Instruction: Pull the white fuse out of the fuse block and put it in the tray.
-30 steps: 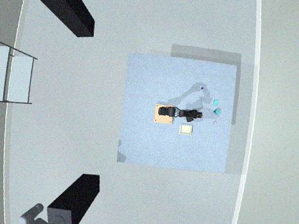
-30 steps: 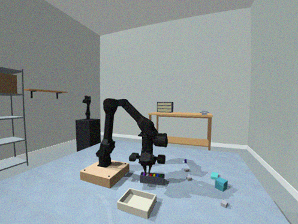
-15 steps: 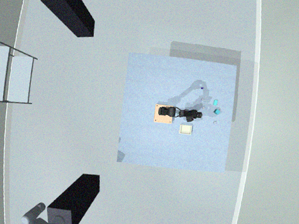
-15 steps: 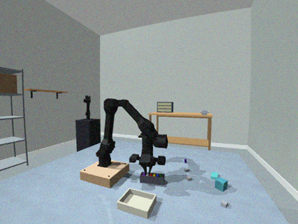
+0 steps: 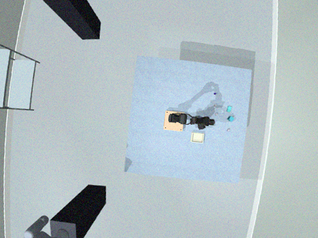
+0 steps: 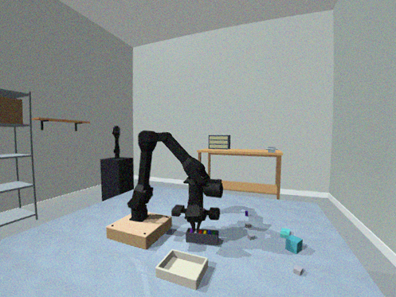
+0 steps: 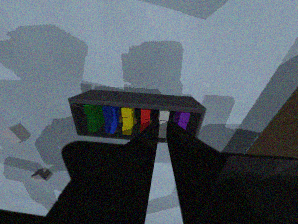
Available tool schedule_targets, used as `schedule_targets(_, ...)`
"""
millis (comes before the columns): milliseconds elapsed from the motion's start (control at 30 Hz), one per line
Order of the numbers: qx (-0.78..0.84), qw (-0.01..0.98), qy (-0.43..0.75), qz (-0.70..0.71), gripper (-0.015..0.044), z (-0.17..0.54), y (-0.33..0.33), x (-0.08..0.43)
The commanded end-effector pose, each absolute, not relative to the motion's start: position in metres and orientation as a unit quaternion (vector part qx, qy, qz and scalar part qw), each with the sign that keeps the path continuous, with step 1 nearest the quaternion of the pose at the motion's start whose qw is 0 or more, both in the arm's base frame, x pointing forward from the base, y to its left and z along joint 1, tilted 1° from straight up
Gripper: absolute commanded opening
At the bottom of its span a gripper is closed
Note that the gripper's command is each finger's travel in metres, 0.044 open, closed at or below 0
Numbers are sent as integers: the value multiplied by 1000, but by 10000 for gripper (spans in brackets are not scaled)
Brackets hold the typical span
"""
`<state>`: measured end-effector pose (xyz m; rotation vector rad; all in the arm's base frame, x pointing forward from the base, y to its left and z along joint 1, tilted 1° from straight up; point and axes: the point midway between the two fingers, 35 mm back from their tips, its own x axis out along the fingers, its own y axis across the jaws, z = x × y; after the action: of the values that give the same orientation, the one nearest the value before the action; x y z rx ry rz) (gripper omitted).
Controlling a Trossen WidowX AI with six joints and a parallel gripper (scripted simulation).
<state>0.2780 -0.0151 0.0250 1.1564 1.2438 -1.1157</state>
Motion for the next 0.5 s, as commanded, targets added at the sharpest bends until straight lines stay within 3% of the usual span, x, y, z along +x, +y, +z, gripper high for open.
schedule_targets(0,484,527,520,-467,13,25,-15,278)
schedule_targets(467,484,527,520,-467,0,29,-15,278)
